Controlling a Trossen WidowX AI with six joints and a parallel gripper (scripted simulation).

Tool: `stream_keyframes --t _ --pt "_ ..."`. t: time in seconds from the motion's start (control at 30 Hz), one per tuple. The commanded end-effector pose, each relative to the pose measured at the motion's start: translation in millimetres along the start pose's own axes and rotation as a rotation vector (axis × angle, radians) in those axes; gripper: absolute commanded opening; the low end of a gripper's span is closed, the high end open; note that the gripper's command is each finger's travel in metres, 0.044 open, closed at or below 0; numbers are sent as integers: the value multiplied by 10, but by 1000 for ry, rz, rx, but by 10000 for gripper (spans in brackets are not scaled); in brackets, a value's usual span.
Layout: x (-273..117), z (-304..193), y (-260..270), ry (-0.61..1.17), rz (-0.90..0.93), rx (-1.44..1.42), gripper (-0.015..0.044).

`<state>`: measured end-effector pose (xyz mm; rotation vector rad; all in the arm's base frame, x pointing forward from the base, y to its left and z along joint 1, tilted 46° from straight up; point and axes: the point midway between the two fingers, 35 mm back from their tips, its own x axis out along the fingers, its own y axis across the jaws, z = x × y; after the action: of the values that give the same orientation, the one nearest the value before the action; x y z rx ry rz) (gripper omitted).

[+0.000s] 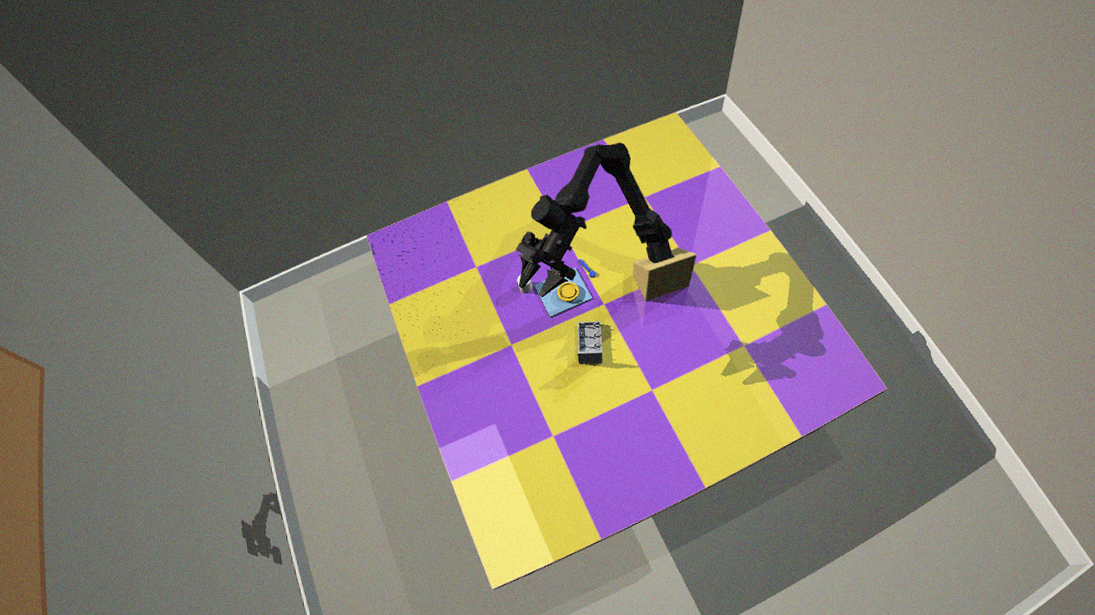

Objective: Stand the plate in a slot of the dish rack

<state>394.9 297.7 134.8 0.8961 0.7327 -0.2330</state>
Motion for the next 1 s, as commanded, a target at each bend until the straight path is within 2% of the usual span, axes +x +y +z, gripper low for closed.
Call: stream_keyframes --t 0.0,0.5,0.97 --pt "23 136 -233 -27 -90 -100 400" --pt "-25 598 -1010 -35 -433 -459 400" --pt "-286 1003 -1664 75 -750 -782 400"
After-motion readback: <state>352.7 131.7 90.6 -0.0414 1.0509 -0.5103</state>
